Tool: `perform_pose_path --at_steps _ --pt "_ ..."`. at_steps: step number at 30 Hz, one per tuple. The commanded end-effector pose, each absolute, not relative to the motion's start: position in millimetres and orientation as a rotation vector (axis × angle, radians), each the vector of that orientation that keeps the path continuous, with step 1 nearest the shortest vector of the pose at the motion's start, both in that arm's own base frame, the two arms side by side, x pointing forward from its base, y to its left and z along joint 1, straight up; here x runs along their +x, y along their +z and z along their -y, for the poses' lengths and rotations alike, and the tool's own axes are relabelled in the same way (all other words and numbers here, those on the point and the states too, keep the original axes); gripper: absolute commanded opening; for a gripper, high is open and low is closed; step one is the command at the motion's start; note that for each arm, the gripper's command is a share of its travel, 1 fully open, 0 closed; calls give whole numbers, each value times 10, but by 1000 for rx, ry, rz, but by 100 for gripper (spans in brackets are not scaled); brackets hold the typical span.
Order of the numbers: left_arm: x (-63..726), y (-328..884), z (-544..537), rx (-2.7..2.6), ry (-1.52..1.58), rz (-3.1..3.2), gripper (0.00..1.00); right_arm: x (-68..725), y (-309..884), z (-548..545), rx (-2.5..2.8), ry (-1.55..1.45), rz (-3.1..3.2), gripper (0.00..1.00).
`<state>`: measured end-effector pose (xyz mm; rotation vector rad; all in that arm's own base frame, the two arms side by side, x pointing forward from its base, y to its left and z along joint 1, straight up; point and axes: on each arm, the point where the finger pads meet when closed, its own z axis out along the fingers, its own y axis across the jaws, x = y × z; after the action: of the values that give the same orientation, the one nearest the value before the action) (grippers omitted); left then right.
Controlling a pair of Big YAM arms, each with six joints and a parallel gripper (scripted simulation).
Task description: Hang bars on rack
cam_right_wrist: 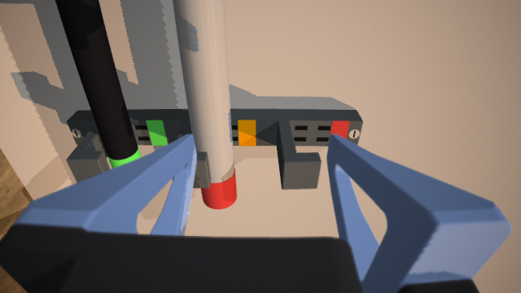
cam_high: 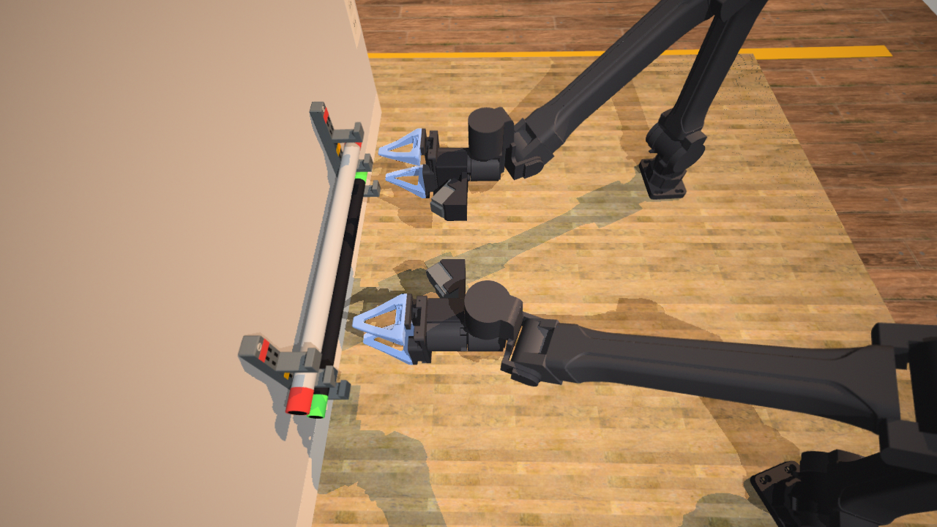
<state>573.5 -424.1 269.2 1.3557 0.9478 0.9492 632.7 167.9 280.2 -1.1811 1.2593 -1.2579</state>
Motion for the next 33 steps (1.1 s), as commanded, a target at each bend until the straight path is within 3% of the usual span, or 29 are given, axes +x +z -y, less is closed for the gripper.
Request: perform_pose_path --at_steps 1,33 --pt "5749 2725 4298 1316 930 -949 64 6368 2763 -1630 -1148 -1252 -1265 65" --pt "5725 2479 4330 1323 924 -947 64 6366 2487 -1631 -1148 -1251 -1266 65"
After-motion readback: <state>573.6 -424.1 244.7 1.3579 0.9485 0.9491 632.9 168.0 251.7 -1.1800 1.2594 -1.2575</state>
